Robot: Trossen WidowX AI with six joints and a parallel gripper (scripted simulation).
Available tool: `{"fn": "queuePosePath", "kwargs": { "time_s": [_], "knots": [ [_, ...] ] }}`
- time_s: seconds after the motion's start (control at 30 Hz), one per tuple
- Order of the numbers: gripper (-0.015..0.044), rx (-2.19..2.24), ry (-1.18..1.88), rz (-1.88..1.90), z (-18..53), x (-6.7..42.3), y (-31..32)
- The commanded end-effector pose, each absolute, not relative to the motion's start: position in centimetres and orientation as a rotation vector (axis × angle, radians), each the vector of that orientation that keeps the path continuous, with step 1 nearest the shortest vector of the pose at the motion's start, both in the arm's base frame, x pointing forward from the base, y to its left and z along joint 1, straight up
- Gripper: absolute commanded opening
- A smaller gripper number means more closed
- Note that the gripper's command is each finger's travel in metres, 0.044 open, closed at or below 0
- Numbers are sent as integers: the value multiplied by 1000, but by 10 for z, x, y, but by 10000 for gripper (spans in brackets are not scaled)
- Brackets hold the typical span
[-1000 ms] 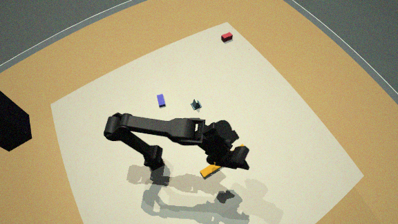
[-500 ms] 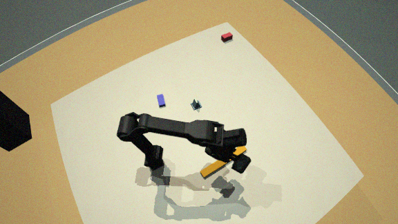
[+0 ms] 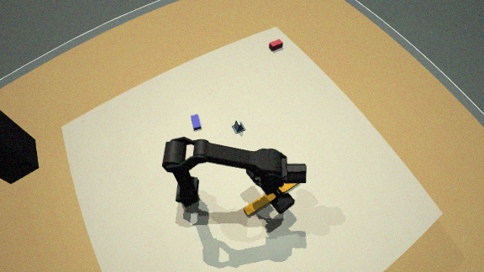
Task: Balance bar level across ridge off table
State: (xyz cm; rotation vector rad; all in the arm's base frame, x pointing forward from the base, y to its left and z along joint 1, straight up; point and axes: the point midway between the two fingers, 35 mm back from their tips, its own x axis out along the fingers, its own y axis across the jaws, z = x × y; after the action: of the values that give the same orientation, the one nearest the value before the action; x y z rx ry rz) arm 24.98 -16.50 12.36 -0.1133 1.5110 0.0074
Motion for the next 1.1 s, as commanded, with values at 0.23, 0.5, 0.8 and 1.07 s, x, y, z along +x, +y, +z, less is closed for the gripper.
{"fn": "queuePosePath", "kwargs": {
  "time_s": [0.23, 0.5, 0.8, 1.07],
  "knots": [
    [315, -38, 1549, 15, 100, 249, -159],
    [315, -38, 1549, 15, 73, 249, -158],
    [315, -38, 1549, 15, 63, 249, -159],
    [315, -38, 1549, 15, 50, 249, -159]
  ]
}}
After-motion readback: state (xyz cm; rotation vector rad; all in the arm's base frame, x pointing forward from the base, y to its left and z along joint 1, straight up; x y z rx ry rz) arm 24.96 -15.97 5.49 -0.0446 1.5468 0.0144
